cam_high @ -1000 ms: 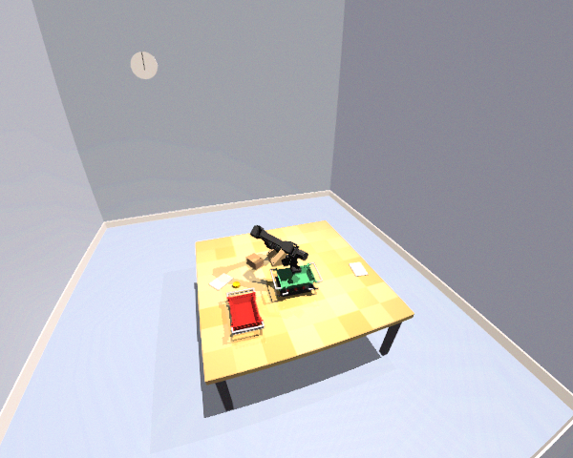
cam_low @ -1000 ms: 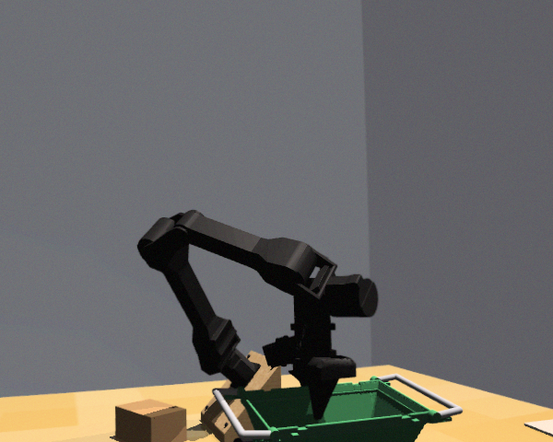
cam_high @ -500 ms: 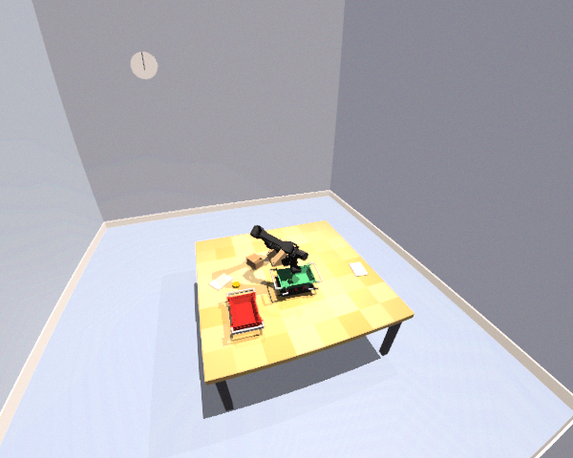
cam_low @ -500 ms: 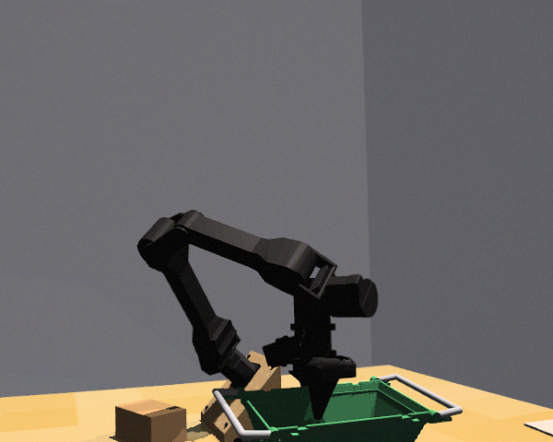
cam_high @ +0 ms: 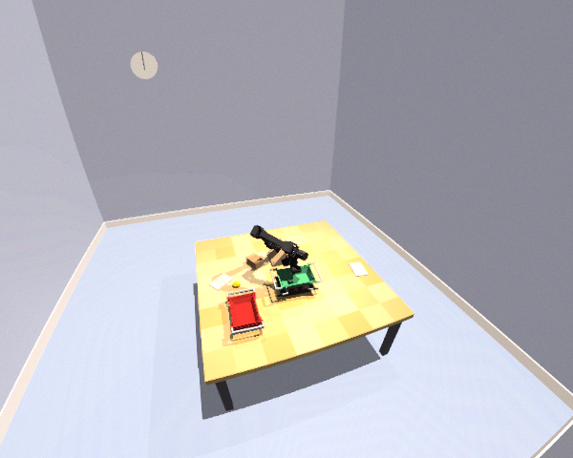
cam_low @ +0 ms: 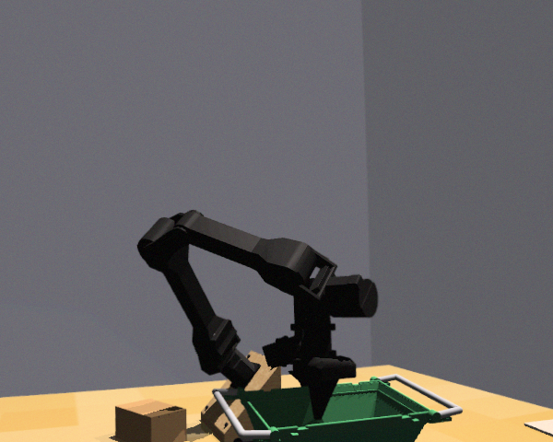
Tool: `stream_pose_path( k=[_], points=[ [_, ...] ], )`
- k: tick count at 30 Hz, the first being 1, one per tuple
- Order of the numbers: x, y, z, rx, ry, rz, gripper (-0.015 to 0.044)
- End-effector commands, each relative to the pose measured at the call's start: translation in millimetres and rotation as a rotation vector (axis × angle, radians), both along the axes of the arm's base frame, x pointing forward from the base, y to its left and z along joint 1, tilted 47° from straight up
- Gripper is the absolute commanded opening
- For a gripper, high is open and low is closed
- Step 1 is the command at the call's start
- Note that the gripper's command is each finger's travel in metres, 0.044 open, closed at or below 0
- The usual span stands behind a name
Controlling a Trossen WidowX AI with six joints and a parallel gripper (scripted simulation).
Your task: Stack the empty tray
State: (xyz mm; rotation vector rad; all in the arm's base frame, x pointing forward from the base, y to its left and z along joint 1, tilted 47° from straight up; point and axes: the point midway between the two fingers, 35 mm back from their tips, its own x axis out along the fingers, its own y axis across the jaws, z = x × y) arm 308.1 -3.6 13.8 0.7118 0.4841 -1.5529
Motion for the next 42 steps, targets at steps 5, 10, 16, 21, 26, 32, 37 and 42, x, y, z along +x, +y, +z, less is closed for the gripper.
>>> stream_pose_path(
  k=[5,10,16,21,26,32,37,42],
  points=[
    [-5.4,-9.8,-3.8,0.004,0.026,-0.030,0.0000],
    [-5.4,-9.8,-3.8,0.004,0.026,-0.030,0.0000],
    [-2.7,-5.0,-1.9,0.002,0.013,-0.015,0.0000],
    [-5.4,-9.8,-3.8,0.004,0.026,-0.030,0.0000],
    [-5.4,-9.8,-3.8,0.004,0.026,-0.030,0.0044],
    [-5.4,-9.8,-3.8,0.004,0.026,-0.030,0.0132],
    [-5.4,-9.8,-3.8,0.004,0.026,-0.030,0.0205],
    [-5.4,-9.8,-3.8,0.004,0.026,-0.030,0.0279]
  ],
)
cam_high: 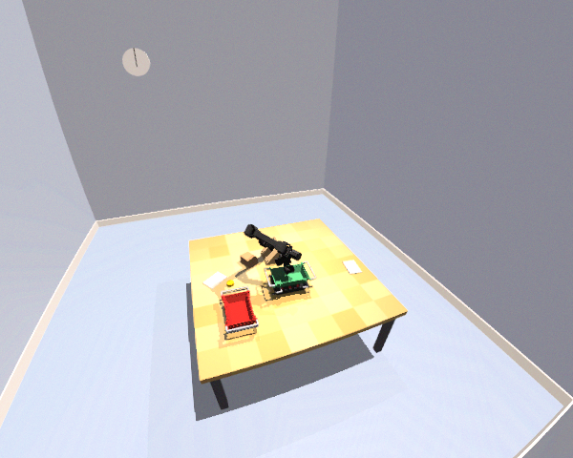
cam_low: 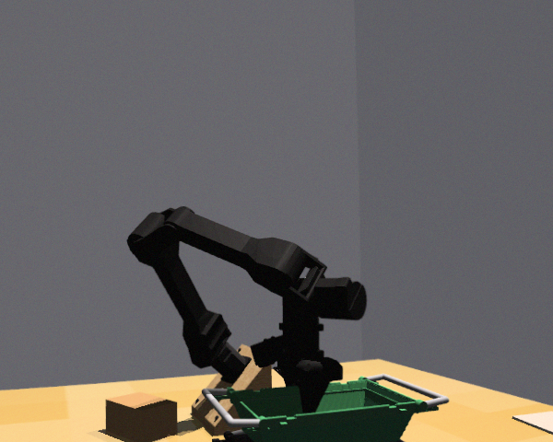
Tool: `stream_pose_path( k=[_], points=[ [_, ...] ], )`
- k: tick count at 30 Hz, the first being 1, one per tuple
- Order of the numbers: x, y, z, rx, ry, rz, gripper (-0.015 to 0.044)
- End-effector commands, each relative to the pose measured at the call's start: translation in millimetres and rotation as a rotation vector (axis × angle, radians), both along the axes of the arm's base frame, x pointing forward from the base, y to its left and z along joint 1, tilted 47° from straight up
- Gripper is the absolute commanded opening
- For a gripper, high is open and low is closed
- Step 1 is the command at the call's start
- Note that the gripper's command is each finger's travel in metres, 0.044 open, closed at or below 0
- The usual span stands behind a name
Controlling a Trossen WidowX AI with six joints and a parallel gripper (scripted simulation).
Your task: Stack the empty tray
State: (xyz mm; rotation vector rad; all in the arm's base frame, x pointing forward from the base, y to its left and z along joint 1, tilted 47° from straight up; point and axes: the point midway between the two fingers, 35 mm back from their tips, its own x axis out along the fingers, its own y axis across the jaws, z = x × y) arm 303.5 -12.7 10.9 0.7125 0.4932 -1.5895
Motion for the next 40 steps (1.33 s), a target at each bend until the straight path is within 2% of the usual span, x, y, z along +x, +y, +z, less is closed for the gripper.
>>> stream_pose_path(
  k=[1,11,21,40],
  points=[
    [-1,-1,-1,-0.001,0.007,0.002,0.0293],
    [-1,-1,-1,-0.001,0.007,0.002,0.0440],
    [2,7,5,0.002,0.001,0.001,0.0440],
    [5,80,76,0.003,0.009,0.002,0.0440]
  ],
)
